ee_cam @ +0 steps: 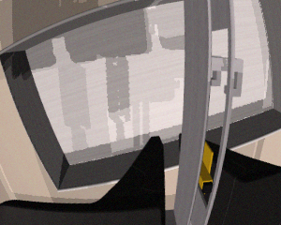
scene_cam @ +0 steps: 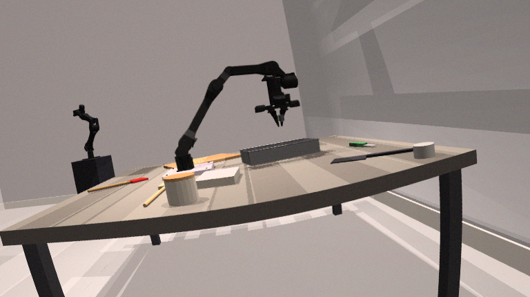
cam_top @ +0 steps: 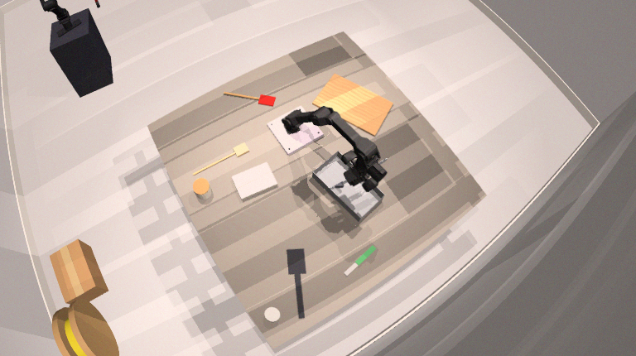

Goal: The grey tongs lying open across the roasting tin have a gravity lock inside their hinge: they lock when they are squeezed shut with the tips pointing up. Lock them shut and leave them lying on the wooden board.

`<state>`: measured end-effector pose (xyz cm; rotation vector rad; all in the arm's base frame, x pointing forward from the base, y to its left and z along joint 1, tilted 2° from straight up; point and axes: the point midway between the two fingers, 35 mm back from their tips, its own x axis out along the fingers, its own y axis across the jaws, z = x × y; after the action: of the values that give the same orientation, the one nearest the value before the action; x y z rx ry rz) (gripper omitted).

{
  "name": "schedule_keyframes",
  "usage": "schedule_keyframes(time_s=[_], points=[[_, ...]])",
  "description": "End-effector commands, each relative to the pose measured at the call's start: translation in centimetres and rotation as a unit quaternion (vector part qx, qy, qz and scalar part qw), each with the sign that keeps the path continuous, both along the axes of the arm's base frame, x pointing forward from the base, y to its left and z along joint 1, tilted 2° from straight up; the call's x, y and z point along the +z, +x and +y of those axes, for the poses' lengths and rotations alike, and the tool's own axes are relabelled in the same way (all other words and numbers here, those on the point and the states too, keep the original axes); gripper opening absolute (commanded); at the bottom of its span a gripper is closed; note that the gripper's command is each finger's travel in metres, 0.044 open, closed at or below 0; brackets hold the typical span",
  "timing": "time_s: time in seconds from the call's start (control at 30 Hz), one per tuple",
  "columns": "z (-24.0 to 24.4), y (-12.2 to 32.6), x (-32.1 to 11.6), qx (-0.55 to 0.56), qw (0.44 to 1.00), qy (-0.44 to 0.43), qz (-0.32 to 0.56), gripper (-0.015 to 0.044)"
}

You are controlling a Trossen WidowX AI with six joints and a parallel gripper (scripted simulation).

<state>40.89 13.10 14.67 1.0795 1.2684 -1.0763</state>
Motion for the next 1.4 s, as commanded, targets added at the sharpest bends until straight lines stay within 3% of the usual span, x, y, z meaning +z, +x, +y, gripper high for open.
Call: schedule_keyframes(time_s=[0.0,0.83,1.13,1.37], points=[[2.7,-1.4,0.0,-0.026,1.0,0.001,0.002,-0.015],[15.6,-12.4,-0.1,-0.235,0.972,0.009,0.004,-0.015],[18.8,-17.2,-0.2,-0.312,0.95,0.009,0.006,-0.015],[19.0,-17.6,-0.2,-0.315,0.949,0.009,0.006,-0.015]])
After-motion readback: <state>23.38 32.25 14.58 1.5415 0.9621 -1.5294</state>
